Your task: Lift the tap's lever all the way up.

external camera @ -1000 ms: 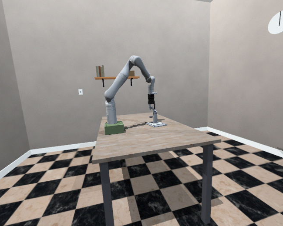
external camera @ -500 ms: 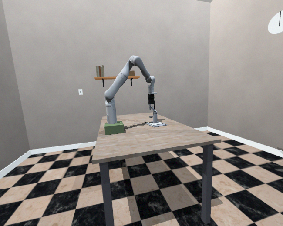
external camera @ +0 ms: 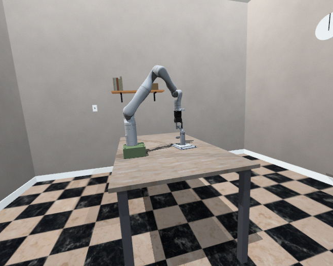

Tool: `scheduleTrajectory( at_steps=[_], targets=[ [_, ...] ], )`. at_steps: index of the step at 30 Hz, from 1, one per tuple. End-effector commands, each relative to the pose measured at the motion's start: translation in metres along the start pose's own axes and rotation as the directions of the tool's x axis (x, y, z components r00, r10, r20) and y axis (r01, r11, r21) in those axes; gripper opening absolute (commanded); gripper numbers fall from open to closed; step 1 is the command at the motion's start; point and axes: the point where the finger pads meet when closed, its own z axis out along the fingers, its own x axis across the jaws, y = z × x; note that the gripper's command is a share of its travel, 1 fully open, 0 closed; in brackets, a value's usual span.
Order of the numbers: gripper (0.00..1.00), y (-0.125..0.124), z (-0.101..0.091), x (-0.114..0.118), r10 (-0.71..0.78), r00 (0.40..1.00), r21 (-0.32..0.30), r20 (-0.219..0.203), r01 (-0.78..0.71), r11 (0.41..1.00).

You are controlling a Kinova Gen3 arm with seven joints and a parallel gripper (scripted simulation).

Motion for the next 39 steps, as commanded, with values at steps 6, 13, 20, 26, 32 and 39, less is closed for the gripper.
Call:
scheduleTrajectory(
  at_steps=[6, 13, 20, 26, 32, 39],
  targets=[
    [1.0, 0.0, -0.001, -0.001, 0.0, 1.0, 0.0, 0.002, 0.0, 1.0],
    [1.0, 0.0, -0.001, -0.001, 0.0, 1.0, 0.0, 0.002, 0.0, 1.0],
    [1.0, 0.0, -0.001, -0.001, 0.0, 1.0, 0.0, 0.002, 0.0, 1.0],
    [1.0, 0.0, -0.001, -0.001, 0.0, 1.0, 0.0, 0.002, 0.0, 1.0],
    [1.0, 0.0, -0.007, -0.001, 0.0, 1.0, 0.0, 0.002, 0.0, 1.0],
    [1.0, 0.0, -0.021, -0.001, 0.0, 1.0, 0.0, 0.002, 0.0, 1.0]
  ],
)
